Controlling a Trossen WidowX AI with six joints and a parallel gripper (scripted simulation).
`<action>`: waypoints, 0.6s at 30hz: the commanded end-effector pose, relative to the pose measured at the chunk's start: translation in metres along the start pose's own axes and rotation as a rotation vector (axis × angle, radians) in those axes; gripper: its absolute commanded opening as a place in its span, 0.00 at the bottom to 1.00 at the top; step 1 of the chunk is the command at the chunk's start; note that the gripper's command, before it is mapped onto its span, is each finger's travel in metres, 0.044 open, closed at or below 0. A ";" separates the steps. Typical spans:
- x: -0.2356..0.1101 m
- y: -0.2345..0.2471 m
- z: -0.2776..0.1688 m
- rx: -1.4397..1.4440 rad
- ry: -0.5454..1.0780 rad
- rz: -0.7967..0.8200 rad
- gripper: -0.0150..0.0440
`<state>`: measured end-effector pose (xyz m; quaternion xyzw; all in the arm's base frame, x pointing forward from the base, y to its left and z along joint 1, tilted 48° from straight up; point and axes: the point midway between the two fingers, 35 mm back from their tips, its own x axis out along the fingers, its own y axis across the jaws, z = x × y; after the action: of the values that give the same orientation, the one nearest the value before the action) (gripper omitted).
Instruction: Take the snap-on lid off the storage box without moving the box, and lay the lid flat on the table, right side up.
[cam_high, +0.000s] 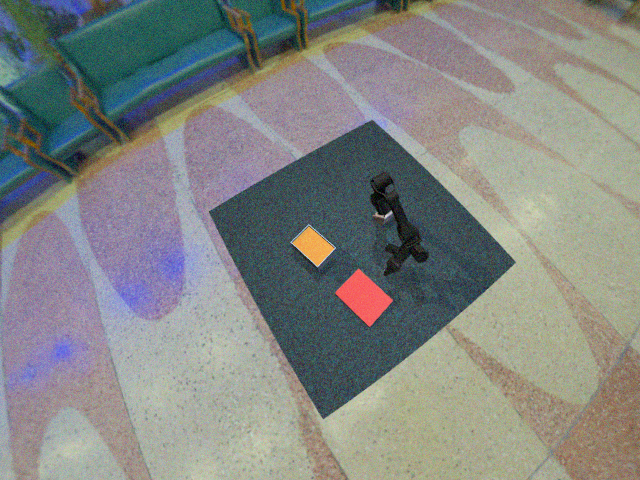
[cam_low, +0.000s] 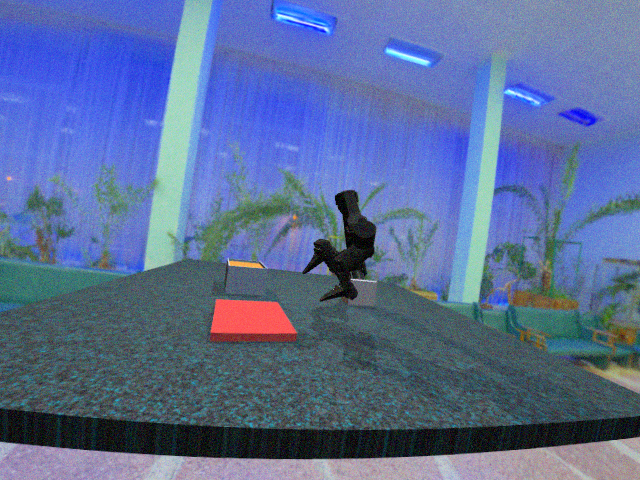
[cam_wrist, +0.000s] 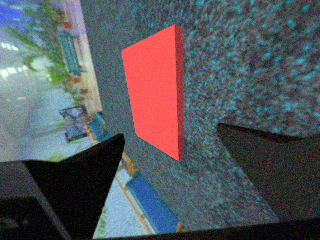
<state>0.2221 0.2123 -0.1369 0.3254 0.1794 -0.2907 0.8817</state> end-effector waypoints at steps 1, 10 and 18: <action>-0.007 0.004 0.000 0.006 0.003 -0.003 1.00; -0.022 0.013 0.000 0.006 0.004 -0.004 1.00; -0.036 0.021 0.000 0.006 0.004 -0.004 1.00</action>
<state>0.2091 0.2362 -0.1129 0.3257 0.1802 -0.2906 0.8815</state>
